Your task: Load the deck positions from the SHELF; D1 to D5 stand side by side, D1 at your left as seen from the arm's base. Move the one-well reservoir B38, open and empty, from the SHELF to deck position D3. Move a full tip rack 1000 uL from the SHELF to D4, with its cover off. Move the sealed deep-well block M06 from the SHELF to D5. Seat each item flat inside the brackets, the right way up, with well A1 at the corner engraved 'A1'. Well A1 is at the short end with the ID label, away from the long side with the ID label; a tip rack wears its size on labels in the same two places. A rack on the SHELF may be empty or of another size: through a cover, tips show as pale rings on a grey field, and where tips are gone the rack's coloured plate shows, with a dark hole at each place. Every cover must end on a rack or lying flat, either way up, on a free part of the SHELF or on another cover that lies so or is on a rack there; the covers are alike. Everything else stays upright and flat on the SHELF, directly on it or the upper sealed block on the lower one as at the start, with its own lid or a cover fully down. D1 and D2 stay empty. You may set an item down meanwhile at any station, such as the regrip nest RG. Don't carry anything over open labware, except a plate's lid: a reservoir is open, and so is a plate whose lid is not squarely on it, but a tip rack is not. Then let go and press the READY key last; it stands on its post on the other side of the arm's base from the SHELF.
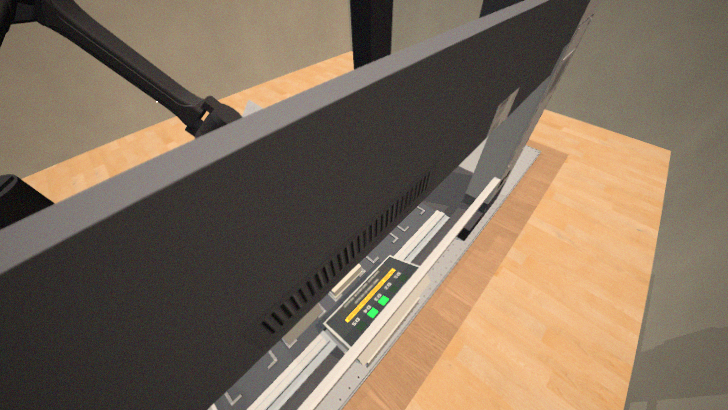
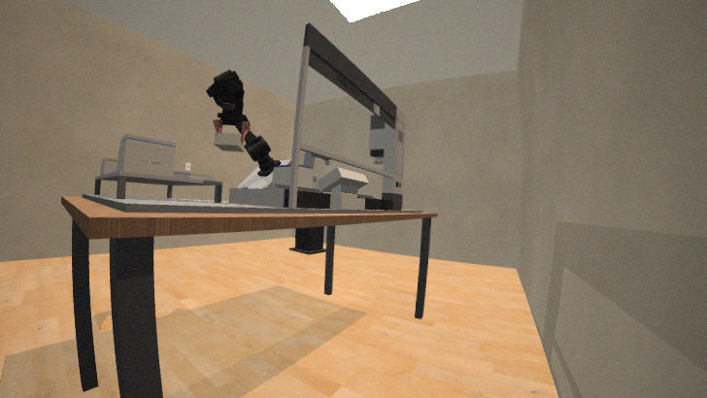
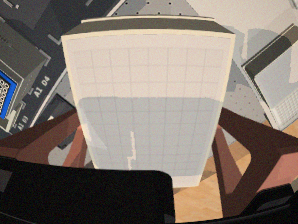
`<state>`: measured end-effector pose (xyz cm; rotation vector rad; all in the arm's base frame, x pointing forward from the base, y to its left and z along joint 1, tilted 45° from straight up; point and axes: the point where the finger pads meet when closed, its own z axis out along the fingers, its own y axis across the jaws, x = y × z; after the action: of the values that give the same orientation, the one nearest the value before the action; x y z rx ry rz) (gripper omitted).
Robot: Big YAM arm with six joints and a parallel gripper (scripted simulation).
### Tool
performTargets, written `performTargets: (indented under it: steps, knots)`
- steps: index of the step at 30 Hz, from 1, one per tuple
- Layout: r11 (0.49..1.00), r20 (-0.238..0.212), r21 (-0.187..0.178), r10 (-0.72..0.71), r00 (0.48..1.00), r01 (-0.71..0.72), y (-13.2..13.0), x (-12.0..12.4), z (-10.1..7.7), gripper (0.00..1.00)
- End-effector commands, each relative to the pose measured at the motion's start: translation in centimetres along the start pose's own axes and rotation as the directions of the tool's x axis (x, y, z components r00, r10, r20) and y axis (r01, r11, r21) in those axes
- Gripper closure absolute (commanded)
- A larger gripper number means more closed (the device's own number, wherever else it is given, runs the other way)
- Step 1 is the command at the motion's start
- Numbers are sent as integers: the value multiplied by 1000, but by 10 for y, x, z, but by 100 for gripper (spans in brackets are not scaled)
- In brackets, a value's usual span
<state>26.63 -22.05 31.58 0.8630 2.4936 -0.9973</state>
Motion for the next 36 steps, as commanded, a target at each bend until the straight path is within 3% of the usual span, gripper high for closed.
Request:
performTargets:
  steps: [1,5,17,36]
  knots:
    - [999,70,-17,29,997,-27,-13,-21,-28,100]
    - [999,70,-17,29,997,-27,-13,-21,-28,100]
    - [985,72,-5,-174,982,175,-12,-21,-28,100]
    - [870,69,18,-493,867,493,-12,-21,-28,100]
